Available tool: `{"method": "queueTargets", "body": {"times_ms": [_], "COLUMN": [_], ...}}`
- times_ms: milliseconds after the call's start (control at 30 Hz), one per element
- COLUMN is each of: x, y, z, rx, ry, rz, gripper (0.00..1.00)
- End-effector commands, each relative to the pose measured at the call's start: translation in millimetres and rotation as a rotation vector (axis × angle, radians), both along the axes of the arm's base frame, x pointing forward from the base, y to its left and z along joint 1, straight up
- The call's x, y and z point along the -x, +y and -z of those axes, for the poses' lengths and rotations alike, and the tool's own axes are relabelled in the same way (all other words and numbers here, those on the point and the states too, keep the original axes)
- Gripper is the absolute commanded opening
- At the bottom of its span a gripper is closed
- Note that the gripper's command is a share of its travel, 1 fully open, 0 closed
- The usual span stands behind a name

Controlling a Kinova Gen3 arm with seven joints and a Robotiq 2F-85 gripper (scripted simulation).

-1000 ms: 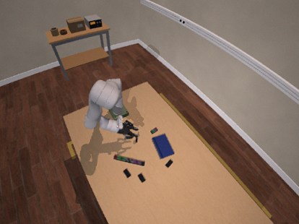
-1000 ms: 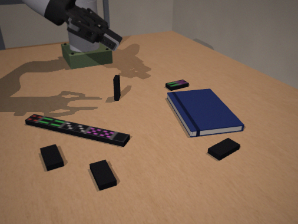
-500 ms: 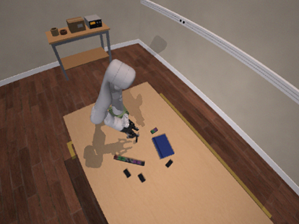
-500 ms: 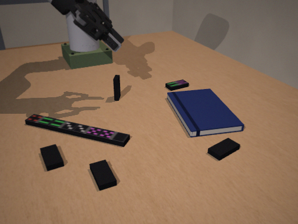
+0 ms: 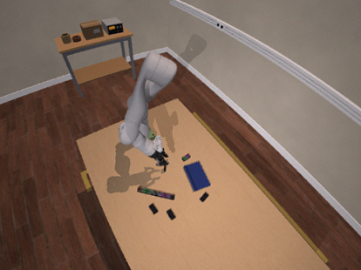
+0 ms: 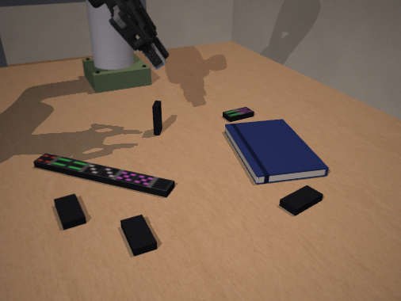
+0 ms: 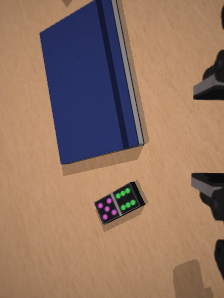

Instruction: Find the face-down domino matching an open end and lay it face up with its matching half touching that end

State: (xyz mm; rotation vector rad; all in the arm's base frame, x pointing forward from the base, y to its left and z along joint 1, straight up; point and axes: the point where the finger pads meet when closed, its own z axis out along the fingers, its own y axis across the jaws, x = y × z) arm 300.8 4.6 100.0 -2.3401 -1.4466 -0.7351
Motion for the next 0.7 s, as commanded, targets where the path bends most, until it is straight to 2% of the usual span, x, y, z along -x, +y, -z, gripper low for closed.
{"method": "queueTargets", "body": {"times_ms": [0,500,667], "x": [-0.5,-1.3,-1.4], "y": [0.9,4.7,5.3], "z": [-0.3,0.5,0.7], "rx": [0.040,0.197,0.226], "ry": [0.025,0.110,0.126], "rz": [-0.002,-0.012,-0.014], "gripper": [0.49,0.49,0.49]}}
